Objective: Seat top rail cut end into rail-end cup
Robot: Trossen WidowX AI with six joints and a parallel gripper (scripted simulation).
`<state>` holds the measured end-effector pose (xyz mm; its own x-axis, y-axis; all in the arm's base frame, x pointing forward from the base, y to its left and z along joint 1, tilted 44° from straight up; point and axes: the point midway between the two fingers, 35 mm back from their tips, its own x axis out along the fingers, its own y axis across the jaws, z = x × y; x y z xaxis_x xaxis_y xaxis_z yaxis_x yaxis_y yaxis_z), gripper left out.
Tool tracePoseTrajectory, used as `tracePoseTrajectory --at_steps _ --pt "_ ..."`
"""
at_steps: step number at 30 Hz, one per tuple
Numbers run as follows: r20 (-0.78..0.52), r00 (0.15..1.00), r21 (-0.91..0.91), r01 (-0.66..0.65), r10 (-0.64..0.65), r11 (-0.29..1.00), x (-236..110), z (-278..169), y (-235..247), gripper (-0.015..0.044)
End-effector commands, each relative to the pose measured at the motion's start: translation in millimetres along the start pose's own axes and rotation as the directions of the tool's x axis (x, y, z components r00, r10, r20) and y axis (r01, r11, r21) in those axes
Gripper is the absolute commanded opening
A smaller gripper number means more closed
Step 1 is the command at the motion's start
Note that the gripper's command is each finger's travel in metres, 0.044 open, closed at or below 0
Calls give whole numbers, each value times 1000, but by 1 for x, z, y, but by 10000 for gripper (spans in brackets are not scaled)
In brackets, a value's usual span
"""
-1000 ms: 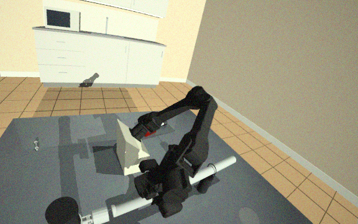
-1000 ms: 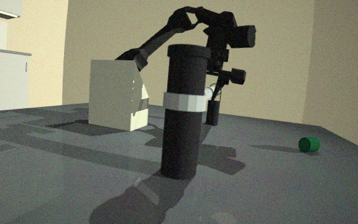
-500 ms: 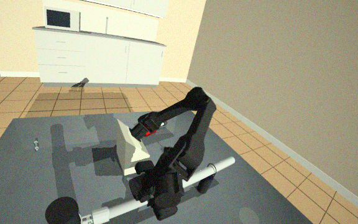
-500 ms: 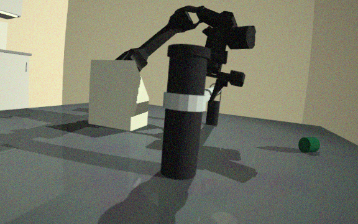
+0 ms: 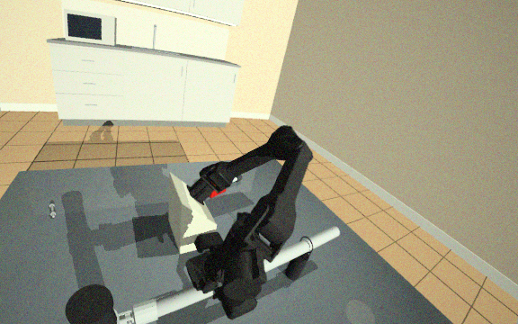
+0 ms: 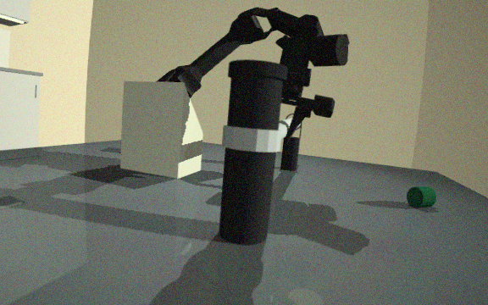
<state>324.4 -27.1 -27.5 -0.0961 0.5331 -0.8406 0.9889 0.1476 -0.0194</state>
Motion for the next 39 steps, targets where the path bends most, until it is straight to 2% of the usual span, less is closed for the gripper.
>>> tracePoseTrajectory --at_steps 1,39 --pt "15 1000 0 -8 8 1000 -3 6 0 0" --pt "6 1000 -1 0 0 1000 -1 1 0 0"
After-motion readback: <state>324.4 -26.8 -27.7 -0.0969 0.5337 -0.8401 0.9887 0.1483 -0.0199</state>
